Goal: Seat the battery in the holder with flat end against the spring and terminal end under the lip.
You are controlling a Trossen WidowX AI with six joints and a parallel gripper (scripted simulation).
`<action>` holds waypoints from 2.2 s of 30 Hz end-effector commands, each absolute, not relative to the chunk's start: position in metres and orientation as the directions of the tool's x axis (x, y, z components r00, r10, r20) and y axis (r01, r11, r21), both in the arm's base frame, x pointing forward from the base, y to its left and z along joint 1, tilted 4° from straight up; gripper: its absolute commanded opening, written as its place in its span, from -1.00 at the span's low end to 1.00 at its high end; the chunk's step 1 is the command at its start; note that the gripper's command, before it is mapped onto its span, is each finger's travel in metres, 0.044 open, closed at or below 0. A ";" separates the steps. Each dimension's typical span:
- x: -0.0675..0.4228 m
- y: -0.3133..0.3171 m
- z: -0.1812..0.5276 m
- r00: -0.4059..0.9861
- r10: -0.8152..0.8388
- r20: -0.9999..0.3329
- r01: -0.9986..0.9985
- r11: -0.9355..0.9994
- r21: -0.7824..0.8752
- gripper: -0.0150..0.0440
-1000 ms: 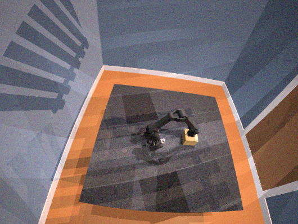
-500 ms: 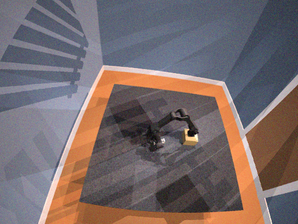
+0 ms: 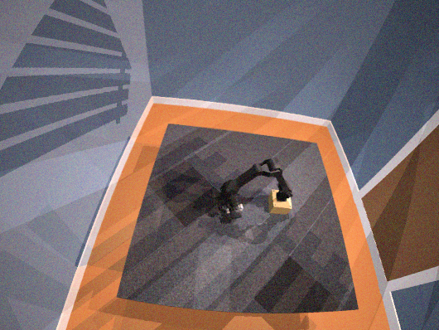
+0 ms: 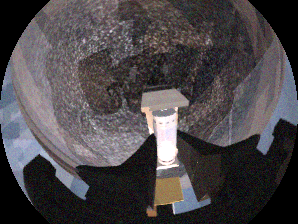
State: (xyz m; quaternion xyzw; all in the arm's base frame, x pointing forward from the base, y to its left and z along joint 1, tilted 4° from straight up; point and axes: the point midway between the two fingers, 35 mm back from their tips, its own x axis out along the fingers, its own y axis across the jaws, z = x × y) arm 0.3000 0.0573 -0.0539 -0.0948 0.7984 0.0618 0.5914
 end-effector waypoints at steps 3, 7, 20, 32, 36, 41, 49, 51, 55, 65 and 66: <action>0.303 0.058 -0.056 -0.239 -0.067 -0.969 -0.226 0.974 -0.012 -0.24; 0.302 0.058 -0.056 -0.222 -0.063 -0.973 -0.225 0.974 -0.012 -0.24; 0.299 0.057 -0.057 -0.167 -0.052 -0.985 -0.225 0.974 -0.013 -0.24; 0.294 0.056 -0.057 -0.148 -0.049 -0.988 -0.225 0.974 -0.015 -0.24; 0.291 0.056 -0.057 -0.147 -0.050 -0.988 -0.225 0.974 -0.015 -0.24; 0.288 0.055 -0.057 -0.147 -0.050 -0.988 -0.225 0.974 -0.016 -0.24; 0.284 0.054 -0.057 -0.147 -0.051 -0.988 -0.225 0.974 -0.017 -0.24; 0.284 0.054 -0.057 -0.146 -0.051 -0.988 -0.225 0.974 -0.017 -0.24; 0.284 0.054 -0.057 -0.146 -0.051 -0.988 -0.225 0.974 -0.017 -0.24; 0.284 0.054 -0.057 -0.145 -0.050 -0.988 -0.225 0.974 -0.017 0.10; 0.284 0.054 -0.057 -0.145 -0.050 -0.988 -0.225 0.974 -0.017 0.10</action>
